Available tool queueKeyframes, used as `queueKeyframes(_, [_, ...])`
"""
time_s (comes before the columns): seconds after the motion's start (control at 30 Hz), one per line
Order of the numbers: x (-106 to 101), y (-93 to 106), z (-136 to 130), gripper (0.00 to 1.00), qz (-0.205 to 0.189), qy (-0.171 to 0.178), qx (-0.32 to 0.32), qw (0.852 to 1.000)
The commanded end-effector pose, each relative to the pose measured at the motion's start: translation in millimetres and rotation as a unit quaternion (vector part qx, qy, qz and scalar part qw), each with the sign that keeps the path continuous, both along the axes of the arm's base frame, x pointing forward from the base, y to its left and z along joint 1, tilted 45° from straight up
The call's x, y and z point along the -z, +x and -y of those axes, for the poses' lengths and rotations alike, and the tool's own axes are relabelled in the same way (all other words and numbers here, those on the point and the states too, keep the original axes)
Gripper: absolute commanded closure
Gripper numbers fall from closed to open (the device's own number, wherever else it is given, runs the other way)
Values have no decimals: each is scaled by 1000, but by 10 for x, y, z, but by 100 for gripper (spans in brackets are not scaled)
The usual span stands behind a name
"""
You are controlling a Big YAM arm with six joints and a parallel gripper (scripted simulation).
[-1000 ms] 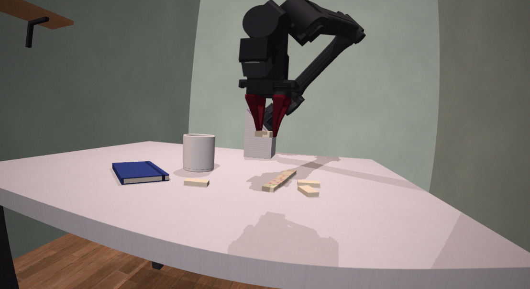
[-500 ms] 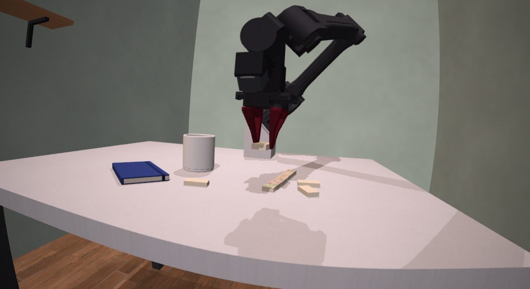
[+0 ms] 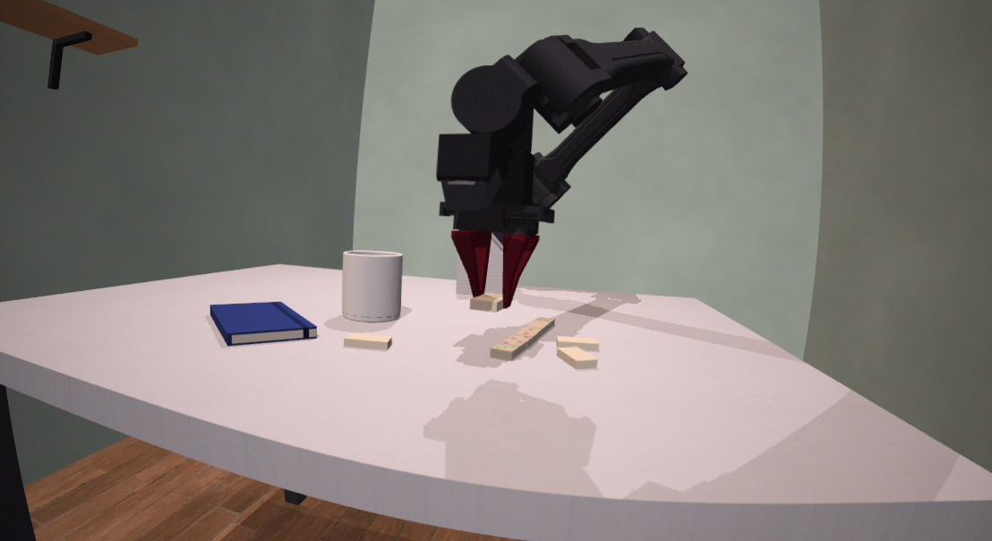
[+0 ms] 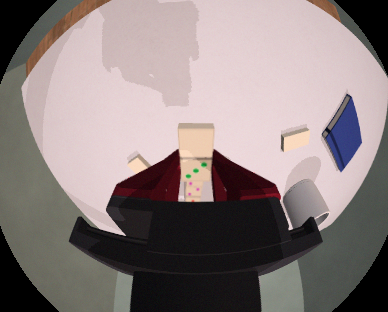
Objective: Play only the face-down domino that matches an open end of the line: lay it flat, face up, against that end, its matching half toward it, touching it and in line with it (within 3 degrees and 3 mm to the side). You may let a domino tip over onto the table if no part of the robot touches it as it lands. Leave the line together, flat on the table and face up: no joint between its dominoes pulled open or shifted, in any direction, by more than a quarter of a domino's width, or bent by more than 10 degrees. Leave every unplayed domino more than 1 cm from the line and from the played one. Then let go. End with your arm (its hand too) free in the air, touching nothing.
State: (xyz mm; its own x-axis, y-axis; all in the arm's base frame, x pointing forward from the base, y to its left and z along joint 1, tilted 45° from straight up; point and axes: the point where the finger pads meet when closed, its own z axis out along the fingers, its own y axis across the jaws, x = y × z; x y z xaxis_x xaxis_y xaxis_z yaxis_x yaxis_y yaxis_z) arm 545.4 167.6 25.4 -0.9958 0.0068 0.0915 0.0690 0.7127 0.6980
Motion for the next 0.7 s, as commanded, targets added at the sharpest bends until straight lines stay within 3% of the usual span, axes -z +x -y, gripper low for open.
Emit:
queueKeyframes(0.0, [65,32,-99,78,1,0,4,1000])
queueKeyframes(0.13, [172,24,-200,78,-1,0,7,1000])
queueKeyframes(0.4, [152,-2,-217,78,3,1,1,1000])
queueKeyframes(0.67, [371,-32,-424,78,-2,0,7,1000])
